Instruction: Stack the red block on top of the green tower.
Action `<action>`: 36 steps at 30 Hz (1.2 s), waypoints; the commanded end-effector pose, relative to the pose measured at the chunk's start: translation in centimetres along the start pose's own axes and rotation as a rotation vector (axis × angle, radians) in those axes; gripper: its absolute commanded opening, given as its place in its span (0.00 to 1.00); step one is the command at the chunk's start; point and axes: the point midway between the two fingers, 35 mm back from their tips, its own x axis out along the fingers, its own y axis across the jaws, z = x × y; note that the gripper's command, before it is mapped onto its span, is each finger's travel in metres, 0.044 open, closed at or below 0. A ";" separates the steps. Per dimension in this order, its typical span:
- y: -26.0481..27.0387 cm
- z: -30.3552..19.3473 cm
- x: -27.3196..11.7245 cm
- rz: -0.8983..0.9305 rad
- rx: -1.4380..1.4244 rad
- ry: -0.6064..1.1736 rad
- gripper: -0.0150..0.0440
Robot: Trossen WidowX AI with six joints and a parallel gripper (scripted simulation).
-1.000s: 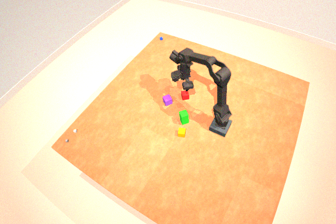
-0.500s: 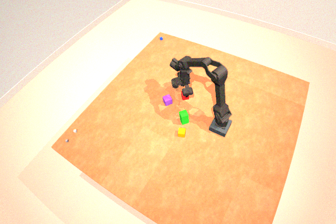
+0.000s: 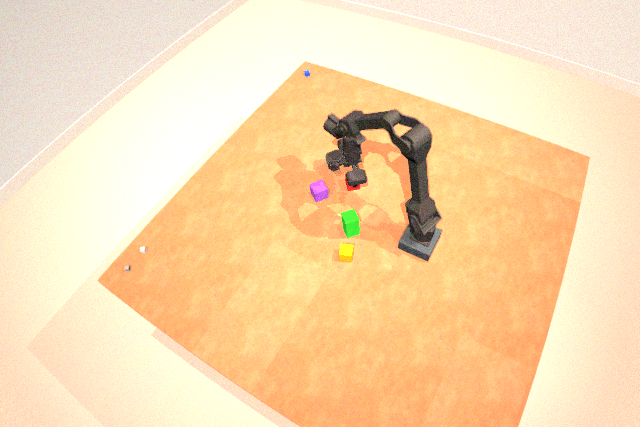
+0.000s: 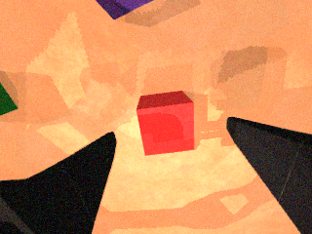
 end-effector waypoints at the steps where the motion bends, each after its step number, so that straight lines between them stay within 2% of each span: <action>1: 0.1 -0.2 1.1 0.010 0.005 0.012 1.00; 18: 0.3 -0.3 3.8 0.010 0.005 0.012 1.00; 36: 0.3 -0.3 3.8 0.010 0.005 0.012 1.00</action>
